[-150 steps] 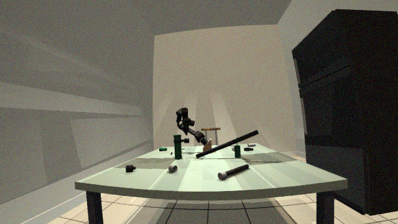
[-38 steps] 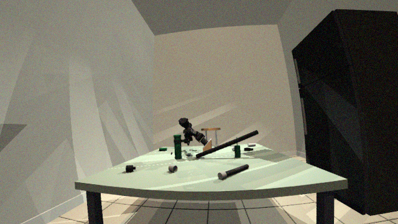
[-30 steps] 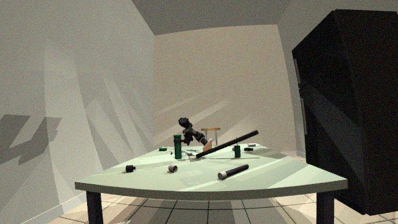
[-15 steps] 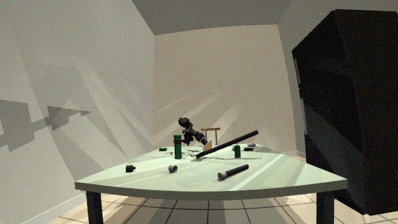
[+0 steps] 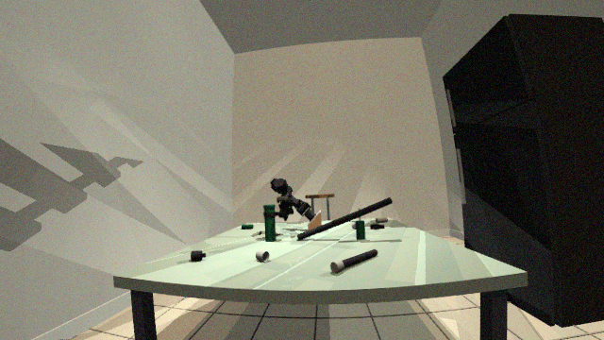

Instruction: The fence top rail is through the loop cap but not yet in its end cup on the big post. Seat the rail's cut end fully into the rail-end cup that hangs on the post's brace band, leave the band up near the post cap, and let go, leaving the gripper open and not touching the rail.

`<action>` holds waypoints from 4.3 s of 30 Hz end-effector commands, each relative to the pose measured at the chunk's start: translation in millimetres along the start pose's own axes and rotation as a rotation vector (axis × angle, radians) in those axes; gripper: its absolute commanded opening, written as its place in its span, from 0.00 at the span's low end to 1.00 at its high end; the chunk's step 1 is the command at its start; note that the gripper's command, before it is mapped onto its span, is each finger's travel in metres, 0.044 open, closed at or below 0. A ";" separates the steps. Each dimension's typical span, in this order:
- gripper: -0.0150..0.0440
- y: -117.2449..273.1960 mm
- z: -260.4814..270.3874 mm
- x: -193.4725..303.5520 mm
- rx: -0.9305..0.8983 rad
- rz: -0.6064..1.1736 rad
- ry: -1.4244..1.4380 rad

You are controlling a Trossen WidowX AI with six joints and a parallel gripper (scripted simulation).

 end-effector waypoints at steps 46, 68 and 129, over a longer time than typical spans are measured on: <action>1.00 75.3 -26.6 -106.6 -0.047 -0.052 -0.812; 1.00 122.2 -19.9 -161.2 -0.052 -0.034 -1.494; 1.00 -32.4 10.1 -195.7 -0.510 0.090 -0.007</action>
Point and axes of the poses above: the point midway between the two fingers, 35 mm back from their tips, its own y axis back along the fingers, its own z axis across the jaws, x = y × z, the point moved 7 cm from there along y, back along the fingers, and after that the axes turned 11 degrees about -y, right-handed, at the moved point
